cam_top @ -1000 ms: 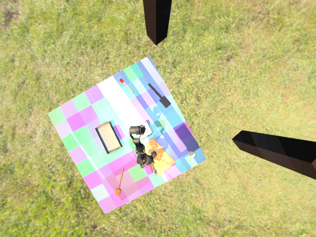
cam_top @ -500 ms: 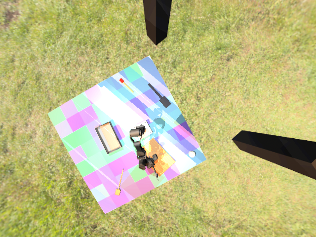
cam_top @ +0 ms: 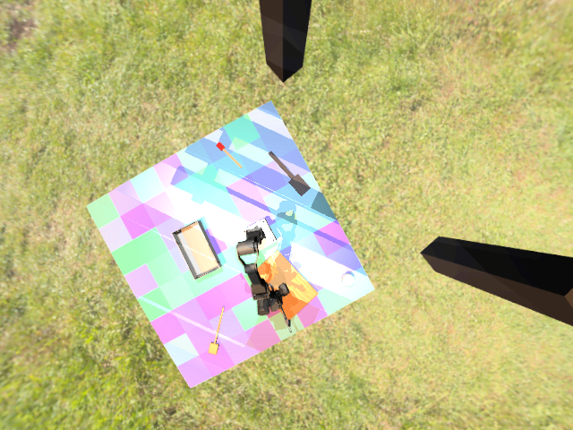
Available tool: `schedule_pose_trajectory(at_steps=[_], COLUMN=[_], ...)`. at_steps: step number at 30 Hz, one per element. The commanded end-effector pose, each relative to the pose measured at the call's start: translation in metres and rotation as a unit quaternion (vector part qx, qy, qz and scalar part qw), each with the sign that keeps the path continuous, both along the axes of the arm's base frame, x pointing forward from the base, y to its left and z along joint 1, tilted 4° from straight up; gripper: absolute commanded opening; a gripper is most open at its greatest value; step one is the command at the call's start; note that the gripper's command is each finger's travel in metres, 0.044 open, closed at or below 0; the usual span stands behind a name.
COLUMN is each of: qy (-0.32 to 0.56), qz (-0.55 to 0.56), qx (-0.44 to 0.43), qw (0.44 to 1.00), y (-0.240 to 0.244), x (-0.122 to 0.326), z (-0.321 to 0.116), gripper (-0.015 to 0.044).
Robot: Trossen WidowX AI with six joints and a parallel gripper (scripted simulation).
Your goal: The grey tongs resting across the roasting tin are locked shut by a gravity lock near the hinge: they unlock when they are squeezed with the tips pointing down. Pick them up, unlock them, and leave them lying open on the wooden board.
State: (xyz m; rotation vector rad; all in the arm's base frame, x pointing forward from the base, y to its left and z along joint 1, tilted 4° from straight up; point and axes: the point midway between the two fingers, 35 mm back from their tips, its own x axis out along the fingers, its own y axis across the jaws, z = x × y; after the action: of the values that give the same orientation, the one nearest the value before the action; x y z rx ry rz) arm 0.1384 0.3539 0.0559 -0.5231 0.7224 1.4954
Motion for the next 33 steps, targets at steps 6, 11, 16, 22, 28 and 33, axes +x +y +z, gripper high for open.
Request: schedule_pose_trajectory(at_steps=[6,11,16,22,28,33], qy=[-0.004,-0.004,-0.006,-0.009,-0.014,-0.02], qz=[0.006,0.009,0.013,0.02,0.028,0.037], qx=[-0.068,-0.107,-0.146,-0.193,-0.239,-0.278], qw=[0.998,0.994,0.989,0.981,0.97,0.96], y=[0.009,0.011,0.012,0.011,0.009,0.006], x=[0.001,0.0,-0.002,-0.005,-0.007,-0.01], z=[-0.002,-0.004,-0.004,-0.004,-0.001,0.002], gripper=[-0.015,-0.015,-0.015,-0.015,-0.015,-0.015])
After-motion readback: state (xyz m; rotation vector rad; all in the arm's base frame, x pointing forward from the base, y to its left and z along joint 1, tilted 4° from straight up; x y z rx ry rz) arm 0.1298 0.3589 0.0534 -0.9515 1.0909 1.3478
